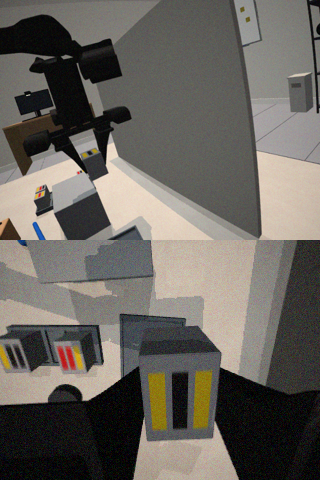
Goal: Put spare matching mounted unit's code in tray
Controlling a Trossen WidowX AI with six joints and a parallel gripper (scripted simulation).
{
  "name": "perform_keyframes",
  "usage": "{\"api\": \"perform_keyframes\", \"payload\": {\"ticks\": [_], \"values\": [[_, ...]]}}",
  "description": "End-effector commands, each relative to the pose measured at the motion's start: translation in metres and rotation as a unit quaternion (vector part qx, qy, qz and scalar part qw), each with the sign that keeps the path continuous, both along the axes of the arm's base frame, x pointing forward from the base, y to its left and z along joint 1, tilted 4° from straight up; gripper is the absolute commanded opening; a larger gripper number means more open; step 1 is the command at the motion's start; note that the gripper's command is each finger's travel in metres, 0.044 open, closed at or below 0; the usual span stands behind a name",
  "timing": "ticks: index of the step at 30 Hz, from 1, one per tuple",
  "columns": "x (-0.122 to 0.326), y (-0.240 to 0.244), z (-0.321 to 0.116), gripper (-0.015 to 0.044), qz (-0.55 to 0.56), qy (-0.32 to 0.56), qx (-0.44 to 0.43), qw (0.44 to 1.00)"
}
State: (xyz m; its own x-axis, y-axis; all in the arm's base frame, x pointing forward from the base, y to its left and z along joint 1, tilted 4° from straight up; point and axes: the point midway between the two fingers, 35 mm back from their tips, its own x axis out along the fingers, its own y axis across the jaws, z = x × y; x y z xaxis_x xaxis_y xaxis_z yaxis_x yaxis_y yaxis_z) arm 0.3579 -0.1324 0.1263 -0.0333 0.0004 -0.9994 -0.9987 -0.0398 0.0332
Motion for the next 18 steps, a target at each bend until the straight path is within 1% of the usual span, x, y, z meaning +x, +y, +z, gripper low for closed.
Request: {"api": "perform_keyframes", "payload": {"ticks": [1, 6, 18], "values": [[-0.008, -0.034, -0.003, 0.0, 0.004, 0.005, -0.001, 1.0], [-0.018, -0.062, -0.004, 0.0, 0.007, 0.008, -0.001, 1.0], [-0.018, -0.064, -0.009, 0.0, 0.008, 0.008, -0.001, 1.0]]}}
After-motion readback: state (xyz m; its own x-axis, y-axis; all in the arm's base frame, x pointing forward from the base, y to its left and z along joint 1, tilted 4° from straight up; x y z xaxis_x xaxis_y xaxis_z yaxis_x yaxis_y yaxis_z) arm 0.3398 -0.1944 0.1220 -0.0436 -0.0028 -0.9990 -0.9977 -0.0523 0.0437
